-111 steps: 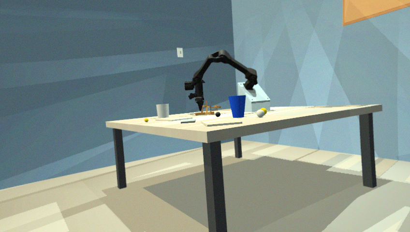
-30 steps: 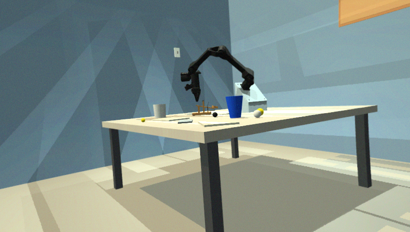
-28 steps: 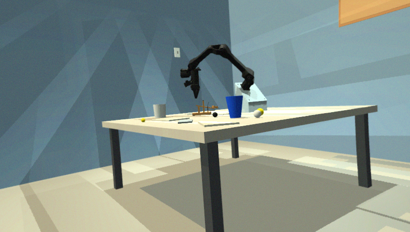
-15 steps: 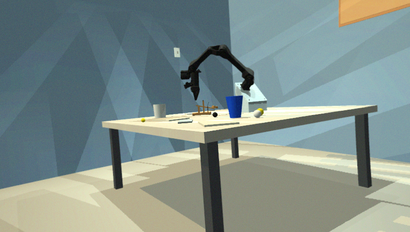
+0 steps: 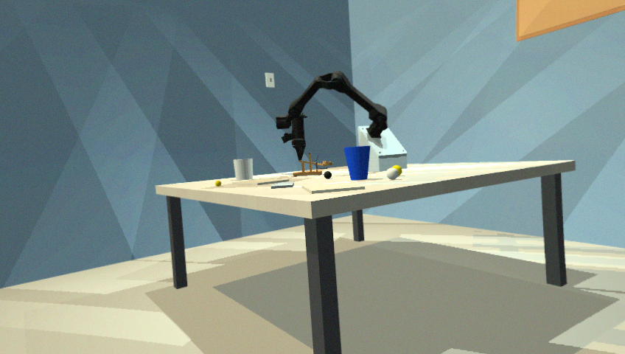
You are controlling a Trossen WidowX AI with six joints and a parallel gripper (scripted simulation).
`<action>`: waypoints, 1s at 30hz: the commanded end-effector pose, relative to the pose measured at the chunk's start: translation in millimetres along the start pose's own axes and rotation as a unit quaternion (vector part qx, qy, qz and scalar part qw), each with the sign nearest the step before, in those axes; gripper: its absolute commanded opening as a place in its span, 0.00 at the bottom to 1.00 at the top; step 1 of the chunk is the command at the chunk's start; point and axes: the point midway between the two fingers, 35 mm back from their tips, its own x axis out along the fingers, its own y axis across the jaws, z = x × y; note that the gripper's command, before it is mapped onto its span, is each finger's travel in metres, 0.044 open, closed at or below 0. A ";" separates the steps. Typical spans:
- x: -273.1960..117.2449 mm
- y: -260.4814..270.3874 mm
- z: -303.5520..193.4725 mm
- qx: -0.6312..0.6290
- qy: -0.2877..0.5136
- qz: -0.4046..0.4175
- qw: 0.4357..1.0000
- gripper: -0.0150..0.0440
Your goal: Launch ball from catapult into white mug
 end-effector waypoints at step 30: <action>43.0 0.7 -2.0 0.000 0.003 0.001 1.000 0.87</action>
